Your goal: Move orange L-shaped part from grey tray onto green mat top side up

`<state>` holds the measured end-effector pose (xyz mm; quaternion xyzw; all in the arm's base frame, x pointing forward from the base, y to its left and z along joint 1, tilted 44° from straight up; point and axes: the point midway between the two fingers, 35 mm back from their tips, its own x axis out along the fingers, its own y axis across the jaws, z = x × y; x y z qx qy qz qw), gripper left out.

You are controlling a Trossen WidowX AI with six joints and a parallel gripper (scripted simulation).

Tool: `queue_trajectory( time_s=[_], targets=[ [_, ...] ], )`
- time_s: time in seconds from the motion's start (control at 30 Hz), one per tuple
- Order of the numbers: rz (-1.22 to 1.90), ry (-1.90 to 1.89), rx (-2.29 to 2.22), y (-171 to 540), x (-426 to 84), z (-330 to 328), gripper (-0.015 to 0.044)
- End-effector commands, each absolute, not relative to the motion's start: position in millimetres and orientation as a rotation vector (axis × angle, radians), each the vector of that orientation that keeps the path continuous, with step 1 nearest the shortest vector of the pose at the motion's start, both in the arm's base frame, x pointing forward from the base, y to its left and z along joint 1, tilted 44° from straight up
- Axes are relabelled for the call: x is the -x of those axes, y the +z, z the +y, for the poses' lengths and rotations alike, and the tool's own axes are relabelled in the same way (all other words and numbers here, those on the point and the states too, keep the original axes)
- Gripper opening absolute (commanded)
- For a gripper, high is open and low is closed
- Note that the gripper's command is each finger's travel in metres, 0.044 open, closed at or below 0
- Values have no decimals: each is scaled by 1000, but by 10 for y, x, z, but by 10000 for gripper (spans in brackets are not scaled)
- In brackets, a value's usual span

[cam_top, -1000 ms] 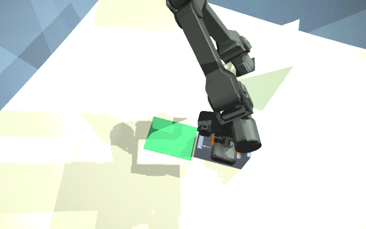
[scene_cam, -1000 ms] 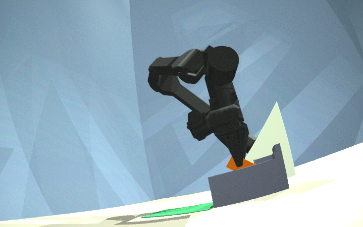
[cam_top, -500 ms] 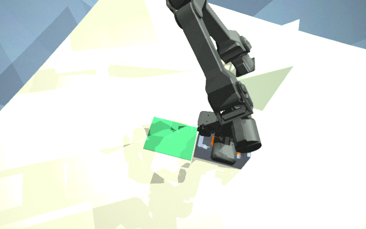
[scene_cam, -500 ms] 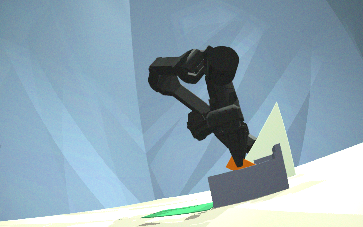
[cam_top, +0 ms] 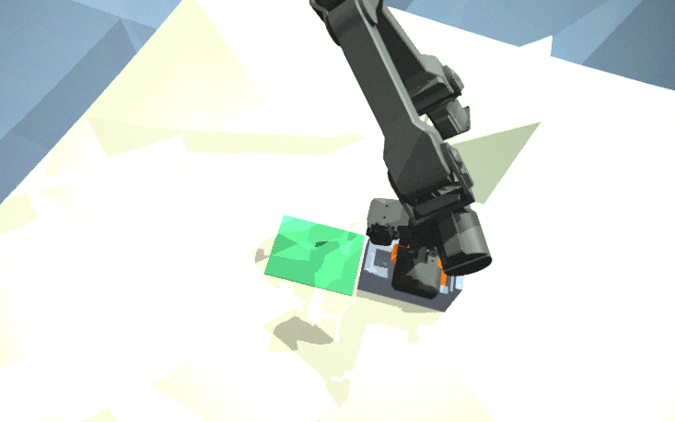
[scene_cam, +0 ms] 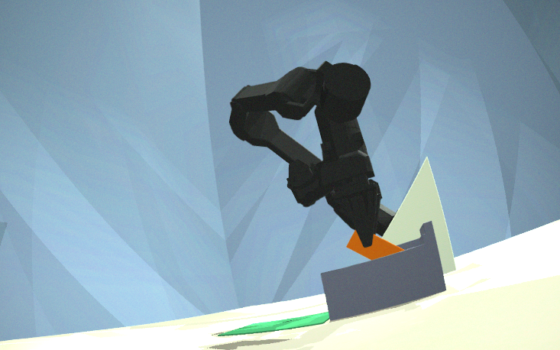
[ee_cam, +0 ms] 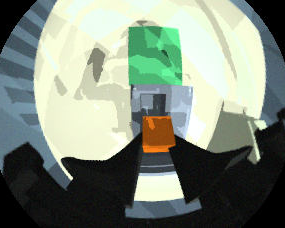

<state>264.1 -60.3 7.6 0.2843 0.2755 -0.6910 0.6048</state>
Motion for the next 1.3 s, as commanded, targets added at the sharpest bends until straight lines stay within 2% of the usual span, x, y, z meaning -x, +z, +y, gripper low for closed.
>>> queue_trajectory(
  time_s=[0.0,1.27],
  targets=[
    [634,-1593,-669,136,-2671,-545,0],
    [637,-1594,-668,570,-2728,-136,0]
  ],
)
